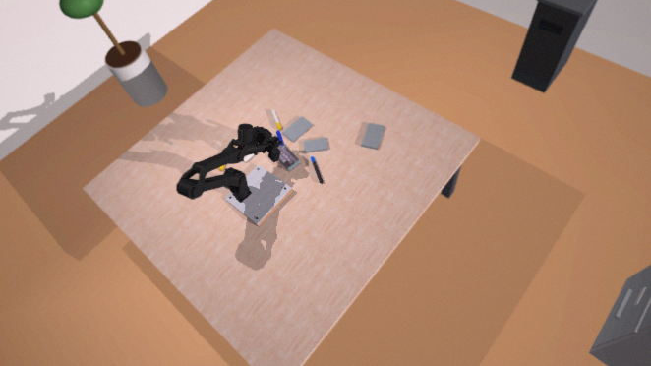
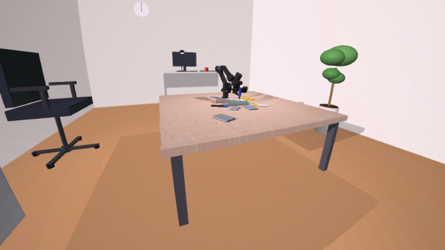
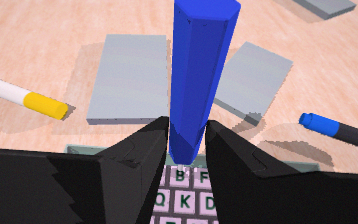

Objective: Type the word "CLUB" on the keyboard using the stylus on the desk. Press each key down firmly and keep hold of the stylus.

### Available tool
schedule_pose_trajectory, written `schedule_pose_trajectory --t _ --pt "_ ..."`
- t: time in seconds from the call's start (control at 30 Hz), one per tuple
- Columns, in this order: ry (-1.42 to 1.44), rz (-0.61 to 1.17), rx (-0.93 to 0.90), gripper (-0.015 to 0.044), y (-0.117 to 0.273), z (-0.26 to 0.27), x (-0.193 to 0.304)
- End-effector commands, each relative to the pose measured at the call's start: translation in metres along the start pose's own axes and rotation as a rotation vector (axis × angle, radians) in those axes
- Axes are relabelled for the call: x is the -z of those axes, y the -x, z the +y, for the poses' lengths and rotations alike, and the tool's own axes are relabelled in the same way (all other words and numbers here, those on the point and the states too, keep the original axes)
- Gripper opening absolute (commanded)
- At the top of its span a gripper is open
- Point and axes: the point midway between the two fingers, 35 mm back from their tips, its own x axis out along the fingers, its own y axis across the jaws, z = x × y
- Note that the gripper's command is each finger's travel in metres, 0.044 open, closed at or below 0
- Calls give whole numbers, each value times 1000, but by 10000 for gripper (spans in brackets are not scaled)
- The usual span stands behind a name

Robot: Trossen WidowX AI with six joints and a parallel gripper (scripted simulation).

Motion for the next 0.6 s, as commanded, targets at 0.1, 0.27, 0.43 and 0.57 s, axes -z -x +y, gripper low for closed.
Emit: schedule_pose_trajectory --t 0.1,0.27,0.43,0.57 --pt "-6 -1 4 81 -2 -1 4" --pt "-6 0 4 81 -3 -1 6" --pt "-6 0 4 81 -4 -1 7" --pt "-6 0 4 81 -5 -1 9"
